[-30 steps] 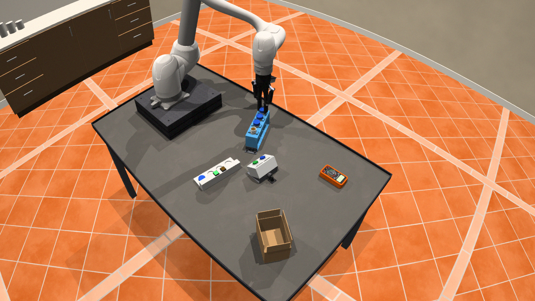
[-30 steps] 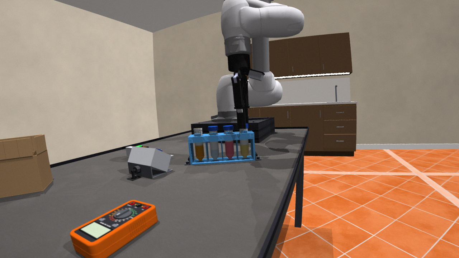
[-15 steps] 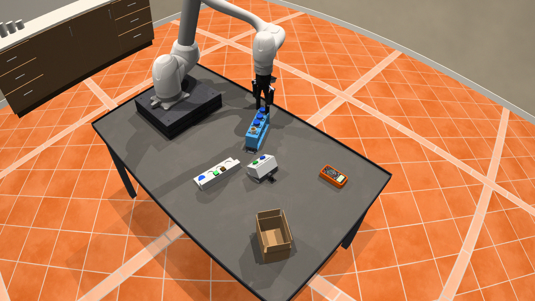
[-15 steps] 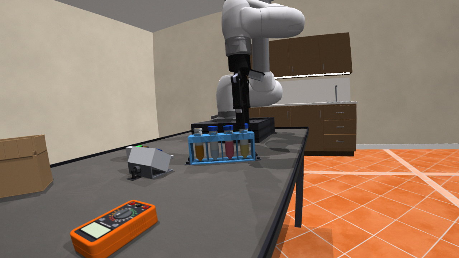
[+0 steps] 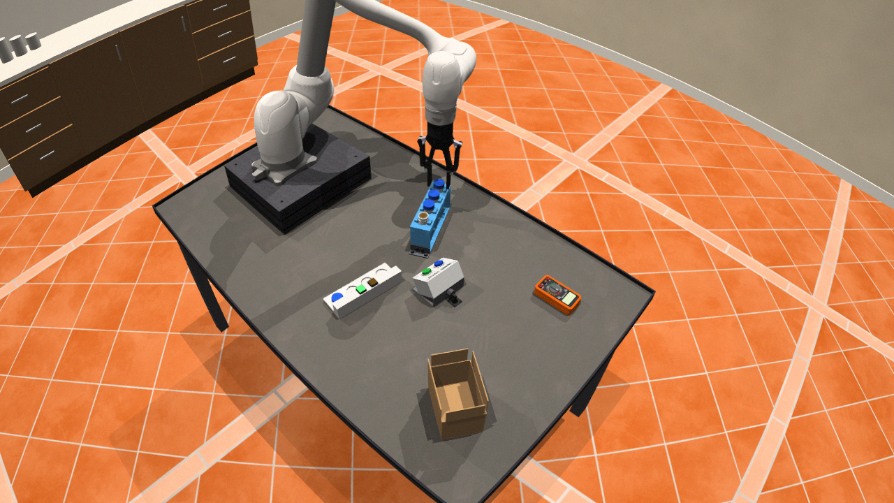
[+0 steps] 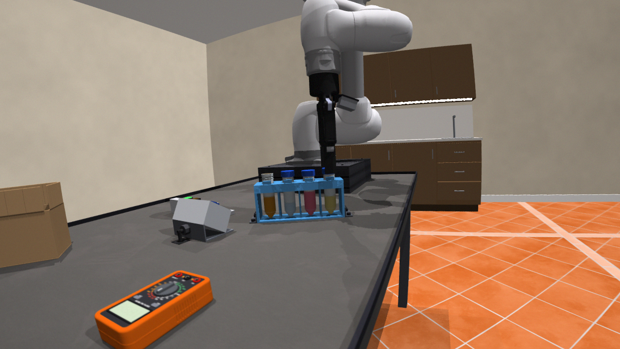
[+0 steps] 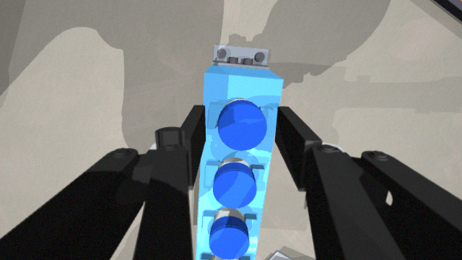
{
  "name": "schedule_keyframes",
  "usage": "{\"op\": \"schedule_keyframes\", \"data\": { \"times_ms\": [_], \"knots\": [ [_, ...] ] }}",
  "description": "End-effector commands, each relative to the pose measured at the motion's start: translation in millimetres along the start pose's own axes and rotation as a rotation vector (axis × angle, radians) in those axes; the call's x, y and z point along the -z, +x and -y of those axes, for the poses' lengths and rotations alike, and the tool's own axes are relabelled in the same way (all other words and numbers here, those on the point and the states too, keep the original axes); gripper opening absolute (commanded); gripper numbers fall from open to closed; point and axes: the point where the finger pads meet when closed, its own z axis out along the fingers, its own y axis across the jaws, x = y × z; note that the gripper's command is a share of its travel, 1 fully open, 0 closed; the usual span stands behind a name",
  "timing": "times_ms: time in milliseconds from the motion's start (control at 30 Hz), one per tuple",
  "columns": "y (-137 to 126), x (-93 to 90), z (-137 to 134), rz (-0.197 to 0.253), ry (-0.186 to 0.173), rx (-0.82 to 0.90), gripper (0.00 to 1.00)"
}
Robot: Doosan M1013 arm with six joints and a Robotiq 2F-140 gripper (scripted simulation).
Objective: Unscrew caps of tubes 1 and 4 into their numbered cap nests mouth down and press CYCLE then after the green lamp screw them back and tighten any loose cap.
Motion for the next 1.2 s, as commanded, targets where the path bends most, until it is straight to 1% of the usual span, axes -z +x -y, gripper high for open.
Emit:
{"op": "schedule_keyframes", "data": {
  "times_ms": [0, 33, 100, 333, 467, 500, 967, 1167],
  "knots": [
    [0.0, 0.6, -0.5, -0.01, -0.002, 0.138, 0.41],
    [0.0, 0.6, -0.5, -0.01, -0.003, 0.178, 0.41],
    [0.0, 0.6, -0.5, -0.01, -0.003, 0.178, 0.41],
    [-0.1, 0.6, -0.5, -0.009, -0.004, 0.454, 0.41],
    [0.1, 0.6, -0.5, -0.009, -0.004, 0.454, 0.41],
    [0.0, 0.6, -0.5, -0.009, -0.004, 0.454, 0.3],
    [0.0, 0.6, -0.4, -0.009, -0.004, 0.454, 0.3],
    [0.0, 0.6, -0.5, -0.01, -0.003, 0.154, 0.3]
  ]
}}
